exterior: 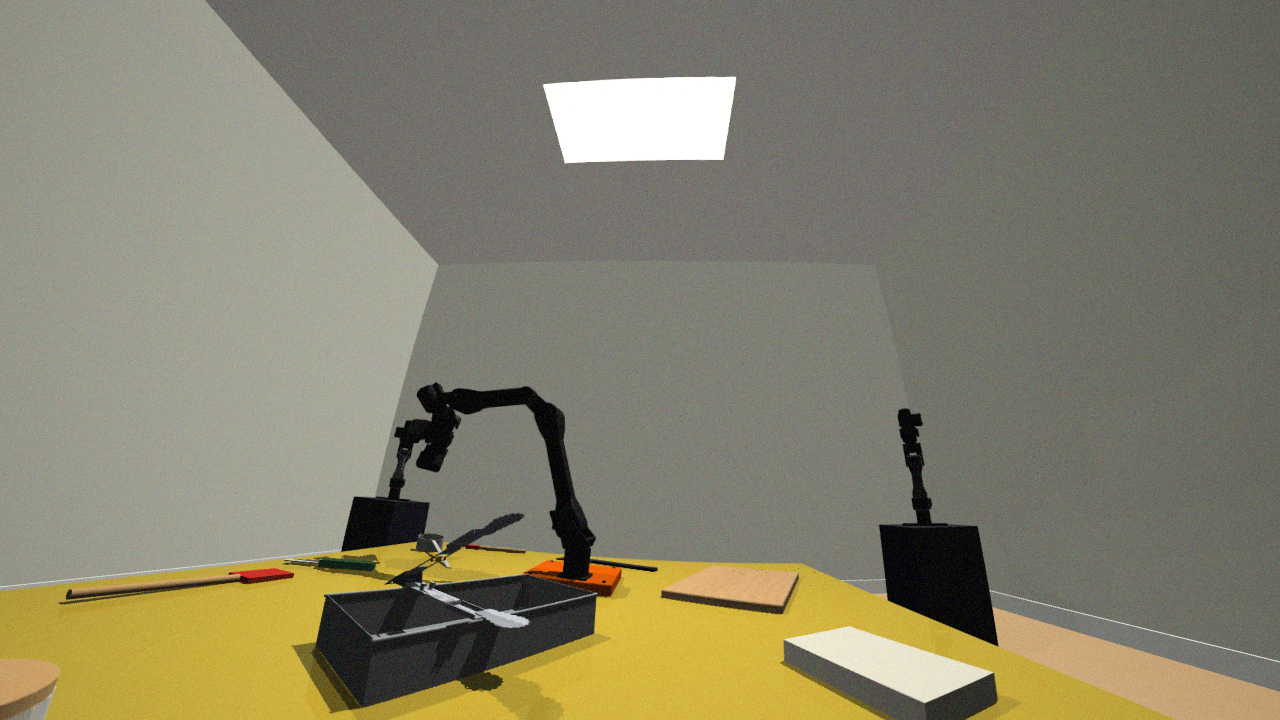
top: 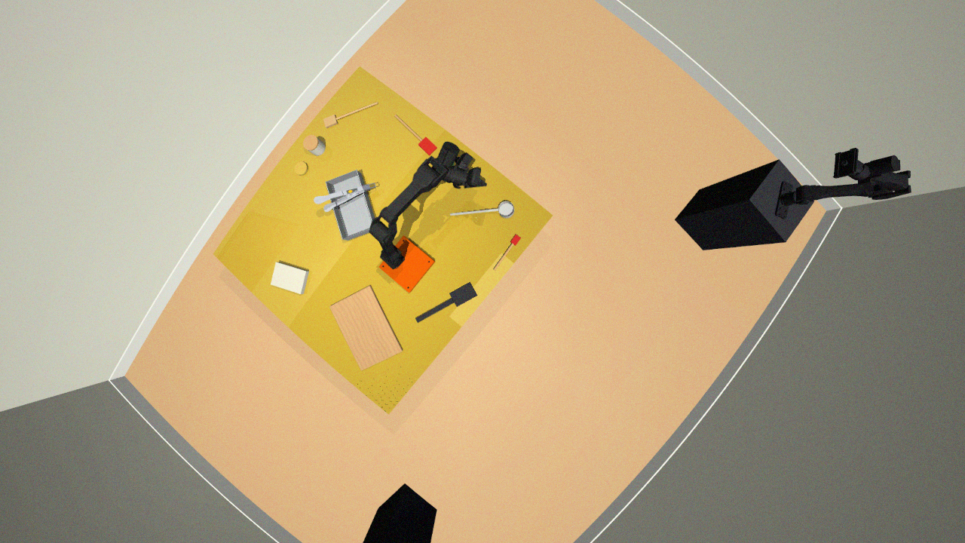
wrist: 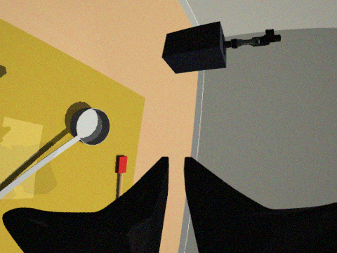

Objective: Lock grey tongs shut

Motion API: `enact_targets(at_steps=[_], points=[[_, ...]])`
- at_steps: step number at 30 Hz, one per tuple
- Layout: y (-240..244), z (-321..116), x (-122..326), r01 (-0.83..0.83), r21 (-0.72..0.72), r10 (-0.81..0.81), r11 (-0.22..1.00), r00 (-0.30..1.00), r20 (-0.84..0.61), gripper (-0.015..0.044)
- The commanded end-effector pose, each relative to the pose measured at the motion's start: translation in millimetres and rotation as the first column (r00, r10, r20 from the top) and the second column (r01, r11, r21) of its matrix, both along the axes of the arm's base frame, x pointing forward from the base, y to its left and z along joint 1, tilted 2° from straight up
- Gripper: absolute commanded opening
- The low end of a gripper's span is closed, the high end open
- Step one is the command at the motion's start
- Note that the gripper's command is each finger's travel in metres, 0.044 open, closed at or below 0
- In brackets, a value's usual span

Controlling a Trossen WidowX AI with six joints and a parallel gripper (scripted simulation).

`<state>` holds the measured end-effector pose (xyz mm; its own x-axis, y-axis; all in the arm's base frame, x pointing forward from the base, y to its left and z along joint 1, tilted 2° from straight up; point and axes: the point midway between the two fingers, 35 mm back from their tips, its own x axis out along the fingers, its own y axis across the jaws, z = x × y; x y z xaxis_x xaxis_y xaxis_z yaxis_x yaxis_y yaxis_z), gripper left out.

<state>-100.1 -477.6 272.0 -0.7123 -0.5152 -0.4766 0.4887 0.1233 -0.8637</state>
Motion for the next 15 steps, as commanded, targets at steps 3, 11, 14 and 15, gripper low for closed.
enact_targets(at_steps=[3,11,14,15], points=[[2.3,-17.7,95.8,-0.288,0.137,0.285,0.948,0.958,0.04,-0.0099],[43.3,-50.9,231.1,-0.642,0.313,0.632,0.699,0.761,0.149,-0.015],[68.4,-62.7,271.7,-0.732,0.381,0.73,0.564,0.658,0.183,-0.015],[78.3,-66.7,286.1,-0.761,0.399,0.76,0.512,0.618,0.202,-0.015]])
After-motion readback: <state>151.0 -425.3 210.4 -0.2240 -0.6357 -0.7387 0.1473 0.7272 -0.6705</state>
